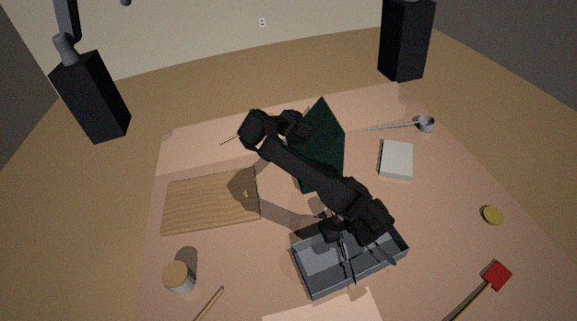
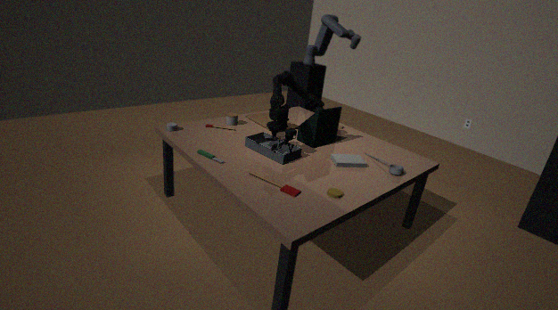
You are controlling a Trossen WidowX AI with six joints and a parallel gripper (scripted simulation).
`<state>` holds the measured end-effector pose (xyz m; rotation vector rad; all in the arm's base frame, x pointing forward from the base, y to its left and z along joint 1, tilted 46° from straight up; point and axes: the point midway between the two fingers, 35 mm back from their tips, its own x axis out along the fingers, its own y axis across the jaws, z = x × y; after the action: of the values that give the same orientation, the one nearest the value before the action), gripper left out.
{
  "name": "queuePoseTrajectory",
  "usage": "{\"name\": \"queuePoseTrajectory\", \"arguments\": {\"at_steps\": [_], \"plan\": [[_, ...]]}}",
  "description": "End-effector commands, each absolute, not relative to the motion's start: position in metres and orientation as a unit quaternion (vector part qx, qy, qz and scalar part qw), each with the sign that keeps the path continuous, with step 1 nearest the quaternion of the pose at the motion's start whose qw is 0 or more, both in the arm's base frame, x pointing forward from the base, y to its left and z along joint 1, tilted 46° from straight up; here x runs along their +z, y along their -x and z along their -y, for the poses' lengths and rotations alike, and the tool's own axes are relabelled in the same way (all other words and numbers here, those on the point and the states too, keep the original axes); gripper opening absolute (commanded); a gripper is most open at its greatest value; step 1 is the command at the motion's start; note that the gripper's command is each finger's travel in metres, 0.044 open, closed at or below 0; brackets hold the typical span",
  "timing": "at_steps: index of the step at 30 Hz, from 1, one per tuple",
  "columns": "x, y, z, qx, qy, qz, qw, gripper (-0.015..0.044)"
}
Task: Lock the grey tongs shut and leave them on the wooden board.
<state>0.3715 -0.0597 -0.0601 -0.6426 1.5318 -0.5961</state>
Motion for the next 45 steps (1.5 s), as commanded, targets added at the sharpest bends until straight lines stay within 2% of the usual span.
{"name": "queuePoseTrajectory", "arguments": {"at_steps": [1, 18, 21, 45], "plan": [[-0.065, -0.368, 0.065, -0.26, 0.286, -0.673, 0.631, 0.044], [-0.082, -0.363, 0.084, -0.262, 0.287, -0.673, 0.63, 0.044], [-0.079, -0.367, 0.081, -0.263, 0.282, -0.67, 0.634, 0.0361], [-0.079, -0.367, 0.081, -0.263, 0.282, -0.67, 0.634, 0.0201]]}}
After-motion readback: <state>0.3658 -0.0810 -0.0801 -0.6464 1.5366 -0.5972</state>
